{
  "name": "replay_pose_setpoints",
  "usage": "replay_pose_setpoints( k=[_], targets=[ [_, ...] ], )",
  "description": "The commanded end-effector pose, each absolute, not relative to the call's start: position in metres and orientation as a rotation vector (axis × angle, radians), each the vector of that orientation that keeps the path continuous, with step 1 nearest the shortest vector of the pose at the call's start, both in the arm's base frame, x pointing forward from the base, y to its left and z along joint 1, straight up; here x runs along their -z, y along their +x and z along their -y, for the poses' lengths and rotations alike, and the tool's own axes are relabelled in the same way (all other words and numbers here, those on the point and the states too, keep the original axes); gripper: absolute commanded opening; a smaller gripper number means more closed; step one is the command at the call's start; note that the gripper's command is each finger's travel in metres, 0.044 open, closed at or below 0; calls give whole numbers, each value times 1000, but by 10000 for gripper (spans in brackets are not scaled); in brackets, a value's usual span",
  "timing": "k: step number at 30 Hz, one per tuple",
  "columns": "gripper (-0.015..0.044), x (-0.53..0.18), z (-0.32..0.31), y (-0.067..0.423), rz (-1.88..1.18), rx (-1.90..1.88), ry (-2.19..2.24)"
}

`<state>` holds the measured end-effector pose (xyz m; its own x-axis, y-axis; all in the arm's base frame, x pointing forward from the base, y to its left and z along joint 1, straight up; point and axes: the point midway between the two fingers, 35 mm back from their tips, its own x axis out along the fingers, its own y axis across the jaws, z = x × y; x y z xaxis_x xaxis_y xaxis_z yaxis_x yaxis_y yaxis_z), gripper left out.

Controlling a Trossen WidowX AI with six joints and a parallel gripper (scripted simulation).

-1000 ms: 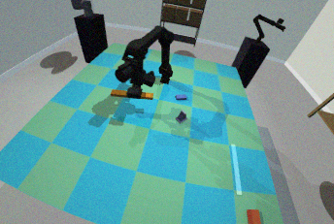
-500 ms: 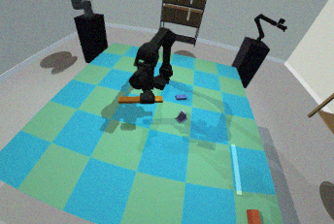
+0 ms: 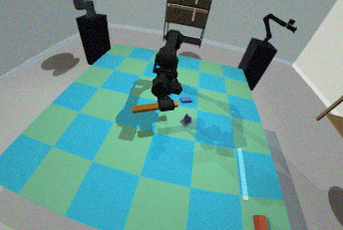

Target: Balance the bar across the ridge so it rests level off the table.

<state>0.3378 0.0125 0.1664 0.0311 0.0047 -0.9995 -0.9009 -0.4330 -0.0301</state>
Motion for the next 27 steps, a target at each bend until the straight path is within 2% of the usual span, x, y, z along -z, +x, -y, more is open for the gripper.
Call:
replay_pose_setpoints(
  k=[1, 27],
  targets=[
    [0, -166, -25, 339, -927, -1524, -1567],
    [0, -167, -123, 319, -755, -1690, -1729]
  ],
)
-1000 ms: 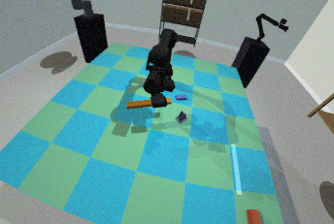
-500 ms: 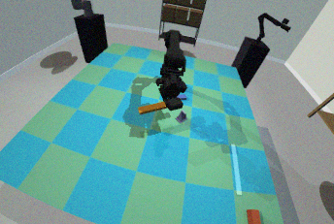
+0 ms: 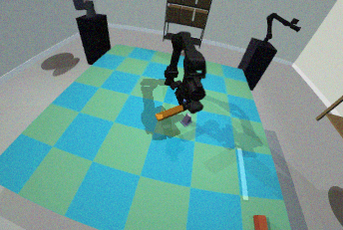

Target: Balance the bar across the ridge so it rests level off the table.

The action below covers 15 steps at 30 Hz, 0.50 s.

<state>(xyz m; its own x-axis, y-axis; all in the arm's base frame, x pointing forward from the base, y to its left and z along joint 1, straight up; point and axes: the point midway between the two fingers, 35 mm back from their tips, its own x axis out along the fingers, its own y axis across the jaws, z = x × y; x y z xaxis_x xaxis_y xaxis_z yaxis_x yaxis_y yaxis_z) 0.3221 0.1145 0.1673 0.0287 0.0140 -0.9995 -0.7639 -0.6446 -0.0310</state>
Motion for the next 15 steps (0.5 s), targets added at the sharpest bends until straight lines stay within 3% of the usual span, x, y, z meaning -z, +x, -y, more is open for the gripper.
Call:
replay_pose_setpoints(
  k=[1, 15],
  targets=[
    [0, -167, -127, 318, -748, -1697, -1735],
    [0, -168, -173, 291, -646, -1783, -1819]
  ],
)
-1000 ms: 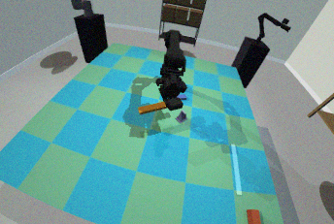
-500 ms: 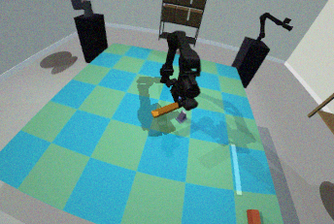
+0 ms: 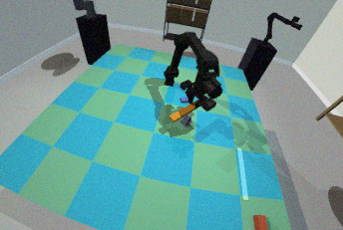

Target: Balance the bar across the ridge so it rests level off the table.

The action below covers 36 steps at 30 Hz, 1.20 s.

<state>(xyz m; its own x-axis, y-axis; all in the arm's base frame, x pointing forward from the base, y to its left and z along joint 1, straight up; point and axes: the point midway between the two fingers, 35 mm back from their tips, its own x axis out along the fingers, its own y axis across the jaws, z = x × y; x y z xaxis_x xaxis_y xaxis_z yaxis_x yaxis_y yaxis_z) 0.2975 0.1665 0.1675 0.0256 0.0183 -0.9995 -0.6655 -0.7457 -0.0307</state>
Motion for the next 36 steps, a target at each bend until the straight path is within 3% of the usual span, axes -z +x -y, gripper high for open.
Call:
replay_pose_setpoints(
  k=[1, 36],
  targets=[
    [0, -168, -175, 289, -640, -1788, -1823],
    [0, -124, -176, 287, -636, -1792, -1827]
  ],
)
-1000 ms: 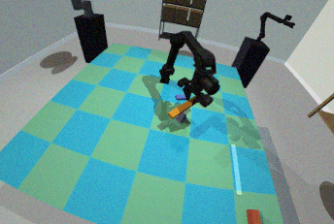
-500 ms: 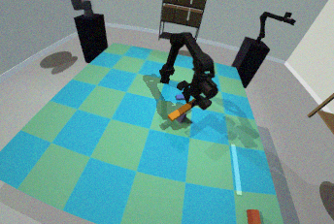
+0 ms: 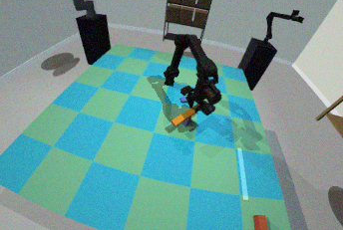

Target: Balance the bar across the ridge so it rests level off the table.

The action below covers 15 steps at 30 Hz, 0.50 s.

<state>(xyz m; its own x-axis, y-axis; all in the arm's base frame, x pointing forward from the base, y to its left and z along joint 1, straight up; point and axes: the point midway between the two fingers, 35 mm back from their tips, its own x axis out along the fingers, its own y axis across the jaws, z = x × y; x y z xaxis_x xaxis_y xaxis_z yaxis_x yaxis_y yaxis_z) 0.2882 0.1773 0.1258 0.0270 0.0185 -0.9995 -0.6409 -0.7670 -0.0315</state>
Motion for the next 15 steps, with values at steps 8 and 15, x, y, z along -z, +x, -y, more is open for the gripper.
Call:
replay_pose_setpoints(
  k=[8, 15],
  targets=[
    [0, -125, -176, 287, -636, -1792, -1827],
    [0, -125, -176, 287, -636, -1792, -1827]
  ],
)
